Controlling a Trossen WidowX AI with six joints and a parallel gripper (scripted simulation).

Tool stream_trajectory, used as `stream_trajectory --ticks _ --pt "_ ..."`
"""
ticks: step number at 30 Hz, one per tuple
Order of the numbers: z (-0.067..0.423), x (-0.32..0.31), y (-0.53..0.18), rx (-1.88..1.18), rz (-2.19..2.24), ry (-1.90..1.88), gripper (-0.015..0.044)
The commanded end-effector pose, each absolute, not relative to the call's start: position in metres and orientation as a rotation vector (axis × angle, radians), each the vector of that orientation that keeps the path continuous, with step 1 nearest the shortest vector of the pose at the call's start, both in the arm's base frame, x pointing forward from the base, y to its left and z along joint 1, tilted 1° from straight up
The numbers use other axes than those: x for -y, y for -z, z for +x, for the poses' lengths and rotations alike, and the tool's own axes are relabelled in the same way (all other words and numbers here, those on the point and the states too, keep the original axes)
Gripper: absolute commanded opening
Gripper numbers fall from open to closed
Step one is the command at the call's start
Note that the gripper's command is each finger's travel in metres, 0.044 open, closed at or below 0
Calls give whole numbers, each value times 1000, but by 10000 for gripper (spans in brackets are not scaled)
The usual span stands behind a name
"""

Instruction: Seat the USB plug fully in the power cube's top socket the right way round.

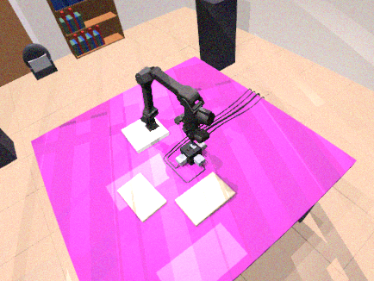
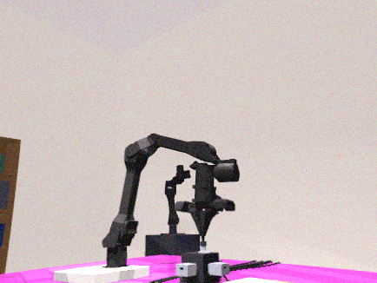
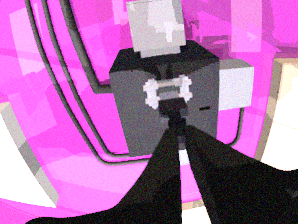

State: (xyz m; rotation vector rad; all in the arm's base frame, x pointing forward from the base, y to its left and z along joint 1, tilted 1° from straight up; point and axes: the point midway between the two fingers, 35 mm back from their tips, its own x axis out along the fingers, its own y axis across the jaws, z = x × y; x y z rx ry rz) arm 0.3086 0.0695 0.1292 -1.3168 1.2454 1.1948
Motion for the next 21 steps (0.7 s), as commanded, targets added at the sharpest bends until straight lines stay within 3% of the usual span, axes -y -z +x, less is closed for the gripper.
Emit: stream_trajectory --ticks 1,21 --pt "309 -69 -128 -1248 -1317 -1190 0" --pt "309 -69 -126 -1248 -1317 -1190 0"
